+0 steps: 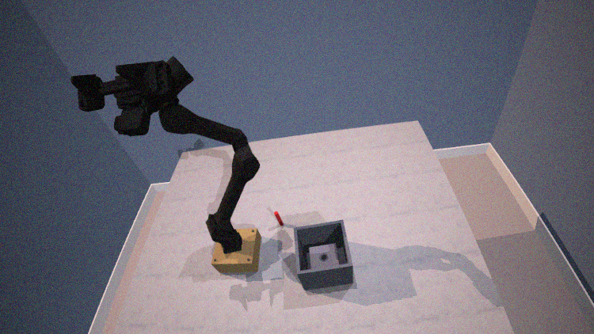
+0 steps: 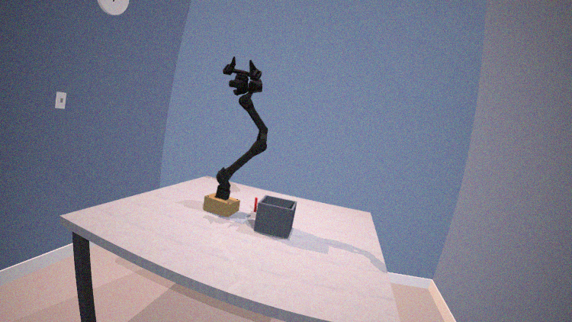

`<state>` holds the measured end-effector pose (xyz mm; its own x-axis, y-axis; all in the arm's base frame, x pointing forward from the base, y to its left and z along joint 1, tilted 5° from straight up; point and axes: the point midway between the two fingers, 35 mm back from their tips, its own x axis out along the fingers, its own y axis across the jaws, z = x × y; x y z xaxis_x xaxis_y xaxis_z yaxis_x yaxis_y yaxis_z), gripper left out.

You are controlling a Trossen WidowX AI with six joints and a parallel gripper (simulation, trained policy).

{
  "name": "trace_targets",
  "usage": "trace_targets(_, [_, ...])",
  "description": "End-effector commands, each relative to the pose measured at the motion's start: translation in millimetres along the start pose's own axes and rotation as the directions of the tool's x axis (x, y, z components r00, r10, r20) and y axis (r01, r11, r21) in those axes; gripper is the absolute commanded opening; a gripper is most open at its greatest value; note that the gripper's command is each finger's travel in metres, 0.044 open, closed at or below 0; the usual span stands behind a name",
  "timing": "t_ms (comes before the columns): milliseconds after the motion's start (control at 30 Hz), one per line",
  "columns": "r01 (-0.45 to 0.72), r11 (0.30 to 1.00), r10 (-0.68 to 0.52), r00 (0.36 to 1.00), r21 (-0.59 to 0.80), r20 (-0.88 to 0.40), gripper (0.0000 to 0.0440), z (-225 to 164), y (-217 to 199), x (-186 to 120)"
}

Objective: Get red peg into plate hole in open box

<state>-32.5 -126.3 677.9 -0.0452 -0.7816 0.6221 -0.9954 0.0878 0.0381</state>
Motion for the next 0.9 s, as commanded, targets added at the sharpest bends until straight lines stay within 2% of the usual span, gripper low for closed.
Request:
trace_targets(0, [-0.011, 1.0, 0.011, 1.0, 0.021, 0.001, 0.0424, 2, 6, 1])
trace_targets(33, [-0.02, 0.998, 0.019, 1.0, 0.051, 0.005, 0.044, 4, 11, 3])
trace_targets(200, [-0.028, 0.975, 0.025, 1.0, 0.222, 0.018, 0.044, 16, 26, 10])
trace_targets(400, [-0.034, 0.908, 0.025, 0.999, 0.418, 0.026, 0.044, 26, 35, 18])
trace_targets(633, [-0.046, 0.781, 0.024, 0.999, 0.623, 0.043, 0.044, 41, 42, 27])
trace_targets(867, [-0.067, 0.609, 0.018, 0.997, 0.79, 0.07, 0.044, 58, 43, 37])
